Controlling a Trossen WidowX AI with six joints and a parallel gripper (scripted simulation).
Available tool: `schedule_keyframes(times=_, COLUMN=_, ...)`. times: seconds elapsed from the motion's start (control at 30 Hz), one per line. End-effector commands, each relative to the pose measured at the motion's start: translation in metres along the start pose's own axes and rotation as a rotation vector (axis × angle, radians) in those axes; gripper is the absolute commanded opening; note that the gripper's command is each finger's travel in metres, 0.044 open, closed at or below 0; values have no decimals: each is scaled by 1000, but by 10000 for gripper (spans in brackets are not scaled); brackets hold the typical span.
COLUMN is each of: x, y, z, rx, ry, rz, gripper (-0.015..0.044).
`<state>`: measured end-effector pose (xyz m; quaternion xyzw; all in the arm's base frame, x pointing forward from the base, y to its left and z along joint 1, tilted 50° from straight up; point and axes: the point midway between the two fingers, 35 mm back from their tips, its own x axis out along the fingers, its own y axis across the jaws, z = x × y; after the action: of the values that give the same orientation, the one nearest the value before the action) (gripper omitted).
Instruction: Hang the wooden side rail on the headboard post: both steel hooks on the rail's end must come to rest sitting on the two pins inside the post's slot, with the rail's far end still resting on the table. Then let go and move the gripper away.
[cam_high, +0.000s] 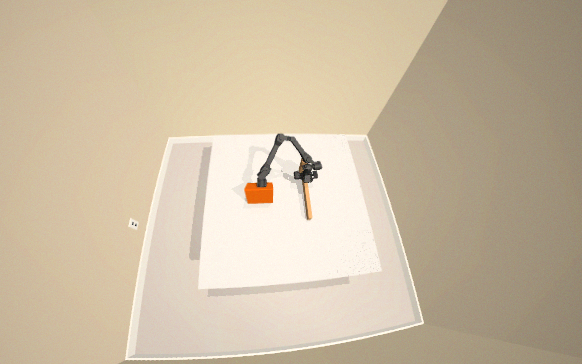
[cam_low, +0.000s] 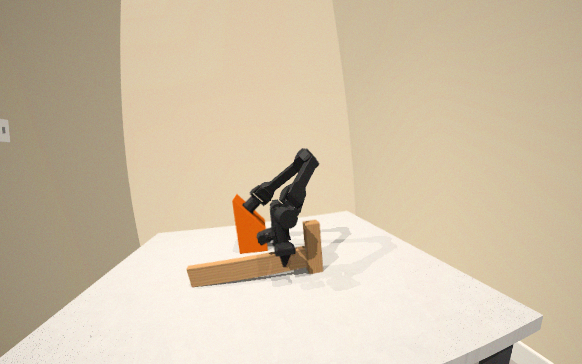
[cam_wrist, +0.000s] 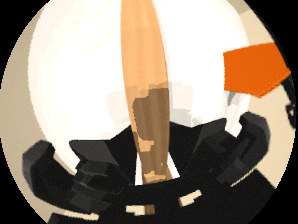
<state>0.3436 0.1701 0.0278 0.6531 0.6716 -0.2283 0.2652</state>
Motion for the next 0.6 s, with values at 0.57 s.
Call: schedule_keyframes(times=0.57, x=1, y=0, z=0, rx=4, ry=2, rz=2, gripper=26)
